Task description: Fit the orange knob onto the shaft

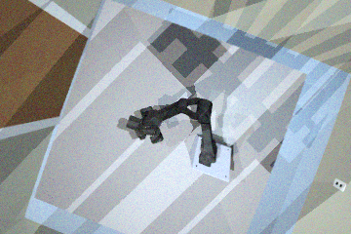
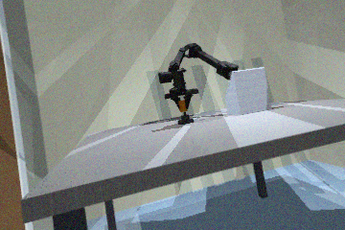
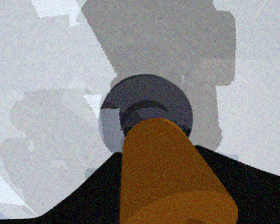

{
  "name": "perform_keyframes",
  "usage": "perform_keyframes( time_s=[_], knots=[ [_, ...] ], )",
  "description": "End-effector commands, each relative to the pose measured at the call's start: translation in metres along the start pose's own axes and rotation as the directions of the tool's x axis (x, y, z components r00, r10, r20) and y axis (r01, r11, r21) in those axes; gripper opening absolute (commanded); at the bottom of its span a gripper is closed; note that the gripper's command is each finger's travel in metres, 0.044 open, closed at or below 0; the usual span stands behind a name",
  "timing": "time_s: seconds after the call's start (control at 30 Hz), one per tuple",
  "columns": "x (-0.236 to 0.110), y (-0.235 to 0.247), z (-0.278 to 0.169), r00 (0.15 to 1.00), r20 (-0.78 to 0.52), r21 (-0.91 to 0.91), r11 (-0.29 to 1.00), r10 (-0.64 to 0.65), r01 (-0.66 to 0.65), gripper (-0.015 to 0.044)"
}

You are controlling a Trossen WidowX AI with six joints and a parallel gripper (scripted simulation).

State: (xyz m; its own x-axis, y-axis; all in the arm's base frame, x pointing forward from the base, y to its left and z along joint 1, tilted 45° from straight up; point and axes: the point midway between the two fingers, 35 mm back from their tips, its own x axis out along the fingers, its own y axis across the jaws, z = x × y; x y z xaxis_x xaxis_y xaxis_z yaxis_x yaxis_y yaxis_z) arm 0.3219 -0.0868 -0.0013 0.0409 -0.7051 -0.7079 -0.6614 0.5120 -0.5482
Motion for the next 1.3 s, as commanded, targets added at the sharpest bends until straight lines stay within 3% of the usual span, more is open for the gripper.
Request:
perform_keyframes(
  time_s=[0.0, 0.97, 1.27],
  knots=[
    [-0.0002, 0.0001, 0.0, 1.0, 0.0, -0.107, 0.994, -0.001, 0.001, 0.0],
    [-0.001, 0.0004, -0.0002, 1.0, 0.0, -0.148, 0.989, -0.001, 0.001, 0.0],
    [0.0011, 0.0005, -0.0002, 1.0, 0.0, -0.35, 0.937, -0.001, 0.001, 0.0]
  ],
)
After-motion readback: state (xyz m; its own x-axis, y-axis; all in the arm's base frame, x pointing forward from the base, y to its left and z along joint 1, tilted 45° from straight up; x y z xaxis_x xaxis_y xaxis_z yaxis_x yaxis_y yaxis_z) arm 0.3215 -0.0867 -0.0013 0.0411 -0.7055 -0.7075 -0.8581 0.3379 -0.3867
